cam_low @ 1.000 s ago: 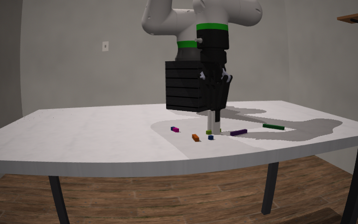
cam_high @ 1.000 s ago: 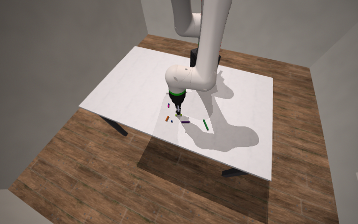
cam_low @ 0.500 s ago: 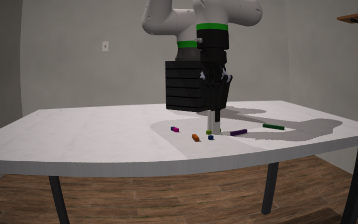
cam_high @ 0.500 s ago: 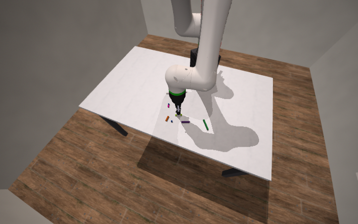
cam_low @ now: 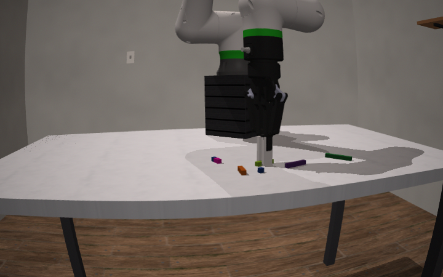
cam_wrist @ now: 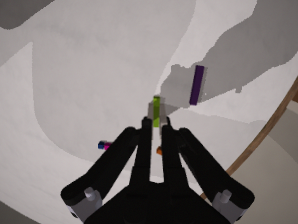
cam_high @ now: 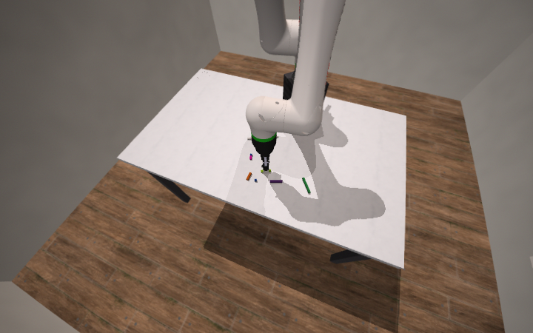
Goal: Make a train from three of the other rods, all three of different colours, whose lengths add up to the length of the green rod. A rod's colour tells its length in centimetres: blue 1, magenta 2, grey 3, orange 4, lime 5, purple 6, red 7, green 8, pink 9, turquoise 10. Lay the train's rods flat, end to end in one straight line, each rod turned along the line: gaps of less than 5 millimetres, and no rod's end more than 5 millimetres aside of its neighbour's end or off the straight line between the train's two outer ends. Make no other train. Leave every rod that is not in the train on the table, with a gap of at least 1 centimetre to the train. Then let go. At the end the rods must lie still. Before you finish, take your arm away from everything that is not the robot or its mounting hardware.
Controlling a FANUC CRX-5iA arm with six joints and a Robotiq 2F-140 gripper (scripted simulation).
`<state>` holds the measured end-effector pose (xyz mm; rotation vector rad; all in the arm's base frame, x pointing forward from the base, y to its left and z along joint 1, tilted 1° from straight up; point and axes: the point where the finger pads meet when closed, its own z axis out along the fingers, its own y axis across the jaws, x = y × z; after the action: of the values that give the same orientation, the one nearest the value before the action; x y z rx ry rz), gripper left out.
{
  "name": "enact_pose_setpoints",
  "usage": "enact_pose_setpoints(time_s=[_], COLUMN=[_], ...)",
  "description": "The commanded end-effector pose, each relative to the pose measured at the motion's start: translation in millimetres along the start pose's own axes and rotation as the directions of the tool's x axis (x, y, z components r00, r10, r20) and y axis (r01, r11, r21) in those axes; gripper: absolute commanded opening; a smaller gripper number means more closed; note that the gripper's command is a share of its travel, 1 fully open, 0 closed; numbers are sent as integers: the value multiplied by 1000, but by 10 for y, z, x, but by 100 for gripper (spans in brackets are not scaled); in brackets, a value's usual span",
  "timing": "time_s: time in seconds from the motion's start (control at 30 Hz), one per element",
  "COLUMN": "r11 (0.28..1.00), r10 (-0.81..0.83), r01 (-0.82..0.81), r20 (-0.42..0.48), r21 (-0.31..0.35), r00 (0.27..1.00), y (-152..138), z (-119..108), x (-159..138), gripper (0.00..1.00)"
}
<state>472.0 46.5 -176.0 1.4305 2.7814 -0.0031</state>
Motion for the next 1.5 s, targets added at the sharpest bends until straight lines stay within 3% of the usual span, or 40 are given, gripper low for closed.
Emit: enact_pose_setpoints(time_s=[0.0, 0.3, 0.73, 1.47], r11=[1000, 1000, 1000, 999], r10=[0, 0, 0, 39], r01=[0, 0, 0, -39], r20=[0, 0, 0, 0], r21=[0, 0, 0, 0], r00=[1000, 1000, 1000, 999], y=[1, 1, 1, -2], z=[-1, -142, -961, -1001], x=[-1, -1, -1, -8], gripper=[3, 3, 3, 3])
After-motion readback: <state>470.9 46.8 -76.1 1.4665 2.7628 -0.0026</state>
